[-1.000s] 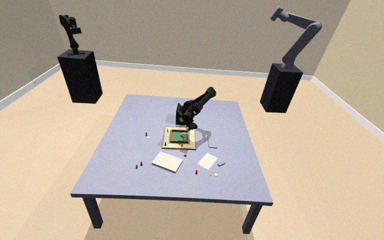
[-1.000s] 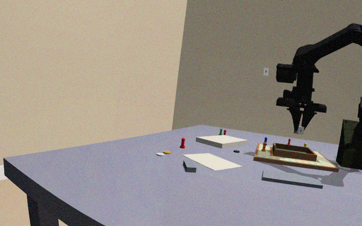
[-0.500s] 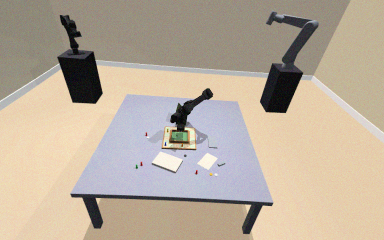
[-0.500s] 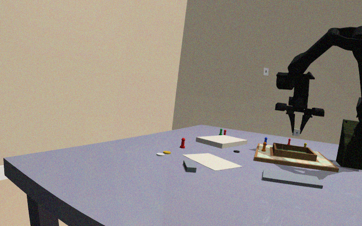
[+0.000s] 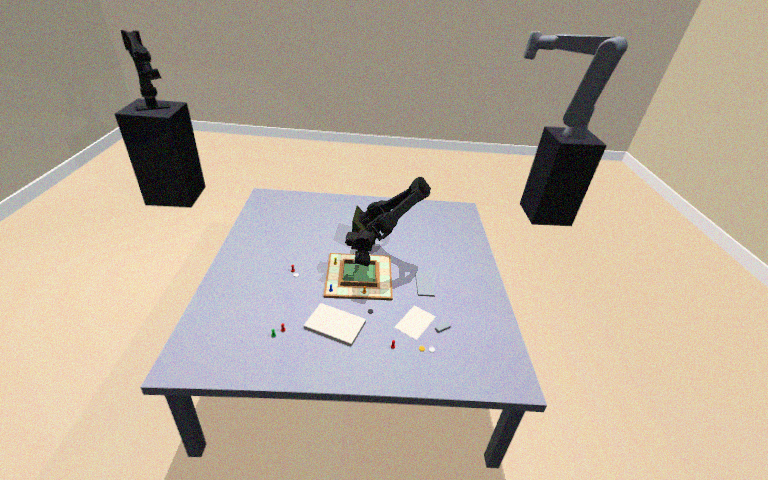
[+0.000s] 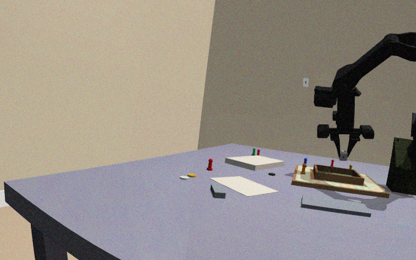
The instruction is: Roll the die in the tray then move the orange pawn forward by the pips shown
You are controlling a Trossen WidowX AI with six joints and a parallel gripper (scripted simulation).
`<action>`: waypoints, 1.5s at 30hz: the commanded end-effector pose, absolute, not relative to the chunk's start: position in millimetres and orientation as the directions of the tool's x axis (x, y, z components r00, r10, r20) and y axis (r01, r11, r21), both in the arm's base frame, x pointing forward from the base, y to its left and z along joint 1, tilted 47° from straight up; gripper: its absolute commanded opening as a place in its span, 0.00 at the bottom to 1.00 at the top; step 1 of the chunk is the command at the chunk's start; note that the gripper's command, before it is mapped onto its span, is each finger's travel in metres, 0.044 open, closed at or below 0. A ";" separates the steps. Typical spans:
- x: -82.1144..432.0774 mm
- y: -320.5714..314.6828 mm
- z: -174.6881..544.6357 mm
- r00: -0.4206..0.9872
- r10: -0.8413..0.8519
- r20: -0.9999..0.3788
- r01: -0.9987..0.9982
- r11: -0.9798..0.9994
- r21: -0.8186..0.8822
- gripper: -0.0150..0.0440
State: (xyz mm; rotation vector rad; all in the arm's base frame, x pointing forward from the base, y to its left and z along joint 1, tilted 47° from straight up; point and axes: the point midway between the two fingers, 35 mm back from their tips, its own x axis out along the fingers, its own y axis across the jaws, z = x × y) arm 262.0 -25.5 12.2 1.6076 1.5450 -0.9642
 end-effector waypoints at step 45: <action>267.7 -28.5 51.1 0.075 -0.044 -0.996 0.990 -0.115 0.080 0.30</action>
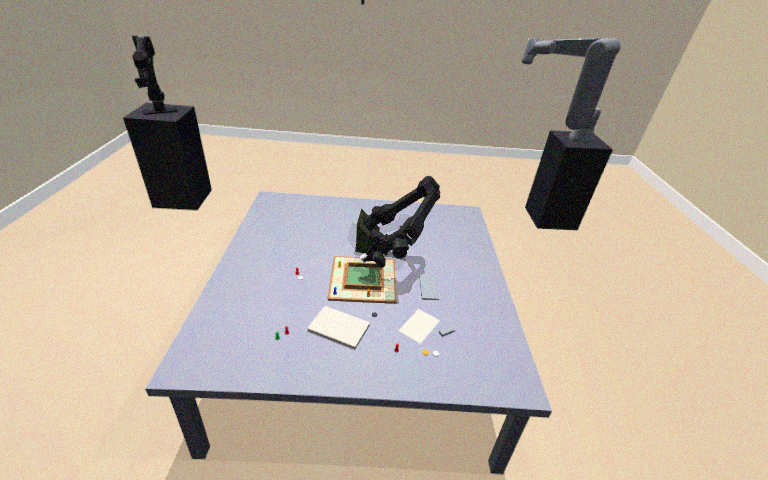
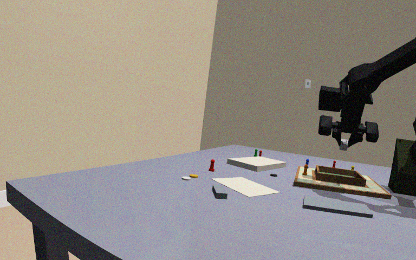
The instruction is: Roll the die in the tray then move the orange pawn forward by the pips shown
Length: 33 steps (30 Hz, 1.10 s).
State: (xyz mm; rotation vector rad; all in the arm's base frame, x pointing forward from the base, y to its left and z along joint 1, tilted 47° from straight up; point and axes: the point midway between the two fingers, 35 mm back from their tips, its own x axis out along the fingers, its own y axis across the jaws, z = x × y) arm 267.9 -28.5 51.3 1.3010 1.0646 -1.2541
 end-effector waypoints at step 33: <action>266.6 -45.6 30.8 0.092 0.657 -0.748 0.996 -0.046 0.083 0.91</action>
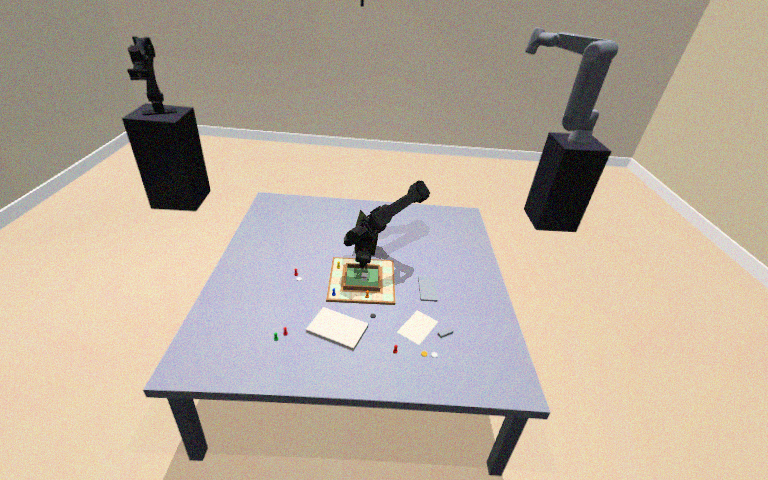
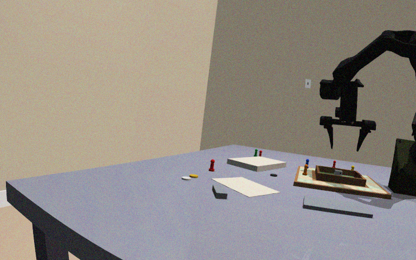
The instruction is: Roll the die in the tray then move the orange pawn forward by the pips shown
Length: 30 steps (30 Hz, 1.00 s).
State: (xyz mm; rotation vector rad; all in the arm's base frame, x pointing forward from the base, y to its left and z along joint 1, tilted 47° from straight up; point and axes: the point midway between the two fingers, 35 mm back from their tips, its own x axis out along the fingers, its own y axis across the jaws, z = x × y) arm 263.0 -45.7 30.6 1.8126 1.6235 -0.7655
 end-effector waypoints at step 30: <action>385.5 -18.3 44.6 0.143 0.711 -0.688 -0.452 0.665 0.594 0.59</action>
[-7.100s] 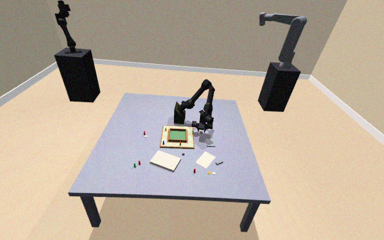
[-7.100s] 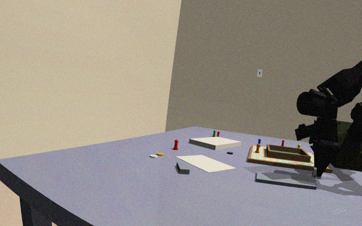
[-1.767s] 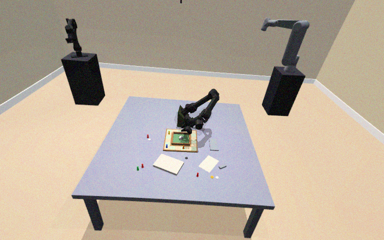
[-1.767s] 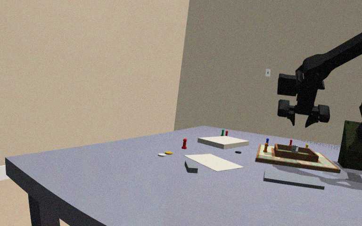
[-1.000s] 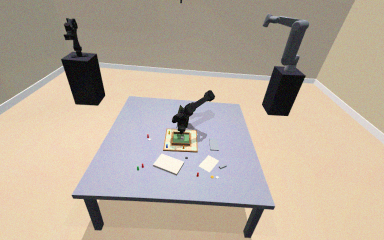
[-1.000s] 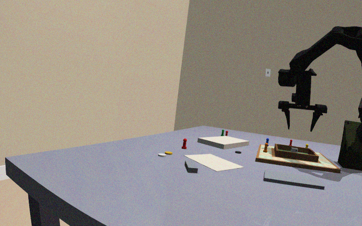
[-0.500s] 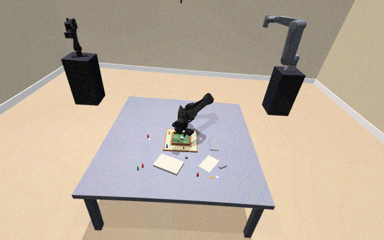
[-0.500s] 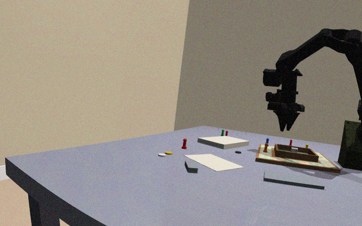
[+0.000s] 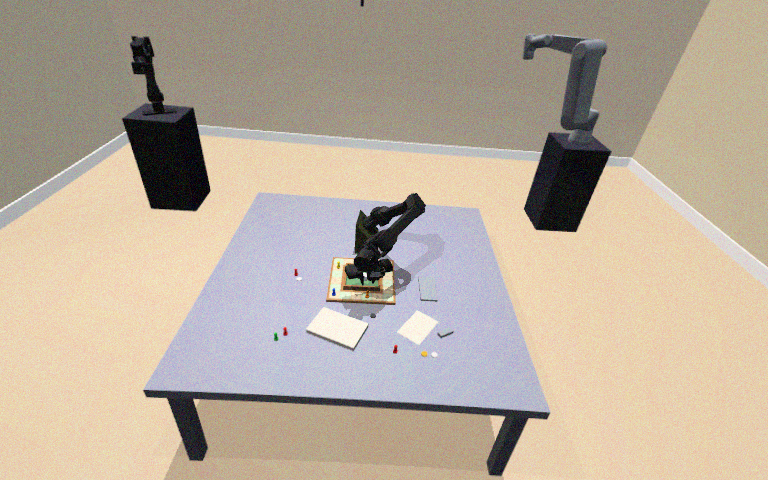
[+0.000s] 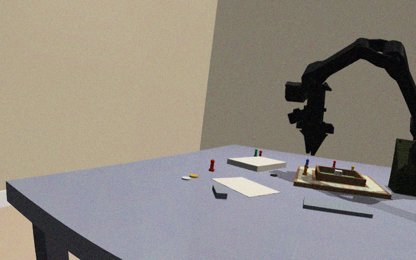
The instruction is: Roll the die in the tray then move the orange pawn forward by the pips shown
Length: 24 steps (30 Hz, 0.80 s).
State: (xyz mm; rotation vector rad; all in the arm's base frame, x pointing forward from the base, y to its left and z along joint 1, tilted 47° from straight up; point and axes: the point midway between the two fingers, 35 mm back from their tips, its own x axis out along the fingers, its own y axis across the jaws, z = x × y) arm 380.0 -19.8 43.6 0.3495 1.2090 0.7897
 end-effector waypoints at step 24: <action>390.5 3.4 23.4 0.143 0.712 -0.688 -0.453 0.665 0.594 0.59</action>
